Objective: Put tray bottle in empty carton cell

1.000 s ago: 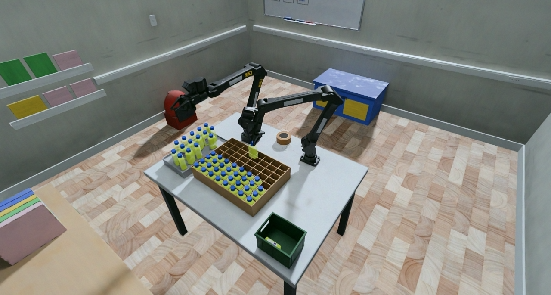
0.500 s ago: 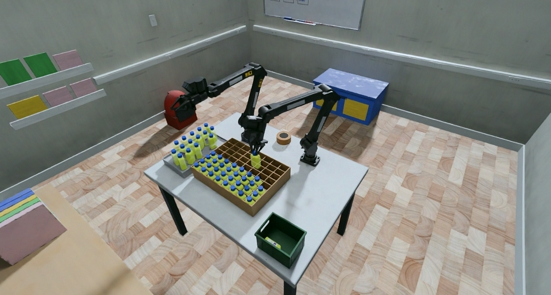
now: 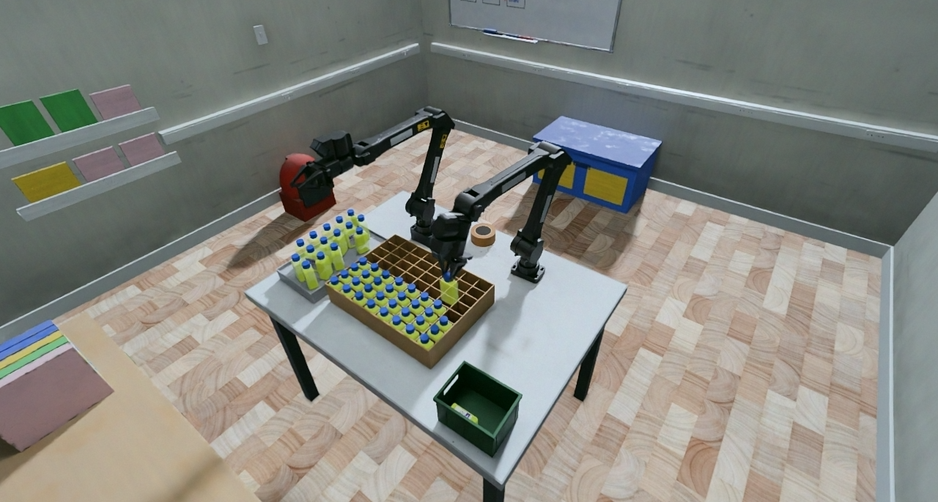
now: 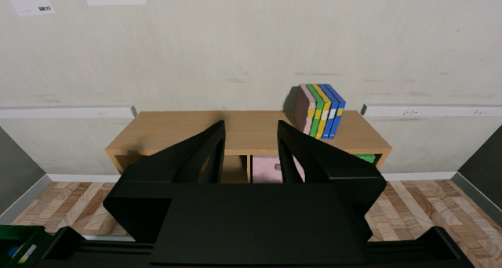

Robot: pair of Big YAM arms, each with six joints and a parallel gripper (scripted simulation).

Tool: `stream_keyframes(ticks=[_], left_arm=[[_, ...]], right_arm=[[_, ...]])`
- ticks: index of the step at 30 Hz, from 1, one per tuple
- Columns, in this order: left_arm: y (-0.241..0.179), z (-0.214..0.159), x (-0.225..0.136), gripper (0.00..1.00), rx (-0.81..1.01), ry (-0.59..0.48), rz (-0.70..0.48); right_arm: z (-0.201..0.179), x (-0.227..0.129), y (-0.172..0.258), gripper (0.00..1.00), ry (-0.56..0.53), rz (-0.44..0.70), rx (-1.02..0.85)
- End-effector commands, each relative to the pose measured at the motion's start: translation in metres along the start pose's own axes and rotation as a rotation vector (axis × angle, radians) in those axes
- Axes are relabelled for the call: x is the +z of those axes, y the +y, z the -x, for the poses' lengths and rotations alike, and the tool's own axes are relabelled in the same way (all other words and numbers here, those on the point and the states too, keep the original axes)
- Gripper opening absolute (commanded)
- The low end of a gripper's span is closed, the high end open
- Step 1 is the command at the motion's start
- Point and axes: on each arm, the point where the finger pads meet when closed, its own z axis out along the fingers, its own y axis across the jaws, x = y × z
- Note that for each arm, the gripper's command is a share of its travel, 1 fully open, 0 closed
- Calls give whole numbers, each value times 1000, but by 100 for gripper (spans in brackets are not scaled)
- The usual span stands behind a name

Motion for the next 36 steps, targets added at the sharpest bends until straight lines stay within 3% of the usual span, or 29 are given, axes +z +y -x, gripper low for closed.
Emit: stream_keyframes(ticks=[1, 2, 3, 4, 8, 9, 13, 19, 22, 27, 29, 36], left_arm=[[-8, -12, 38, 29, 76, 69, -25], [-12, -14, 44, 29, 52, 56, -28], [4, 22, 12, 29, -12, -63, -19], [11, 10, 25, 29, -27, -39, -2], [6, 16, 19, 29, -19, -72, -12], [2, -1, 39, 29, -10, -26, -8], [1, -8, 50, 29, -6, -23, -7], [1, 1, 31, 29, -10, -91, -13], [1, -15, 50, 29, -5, -38, -7], [3, 5, 41, 29, -14, -72, -8], [1, -14, 37, 29, -4, -44, -8], [3, -17, 41, 29, -6, -49, -6]], right_arm=[[9, -7, -6, 42, -25, -14, 14], [9, -7, -6, 42, -25, -14, 14], [9, -7, -6, 42, -25, -14, 14], [9, -7, -6, 42, -25, -14, 14], [9, -7, -6, 42, -25, -14, 14], [9, -7, -6, 42, -25, -14, 14], [9, -7, -6, 42, -25, -14, 14], [9, -7, -6, 42, -25, -14, 14], [9, -7, -6, 42, -25, -14, 14], [9, -7, -6, 42, -25, -14, 14], [9, -7, -6, 42, -25, -14, 14], [9, -7, -6, 42, -25, -14, 14]])
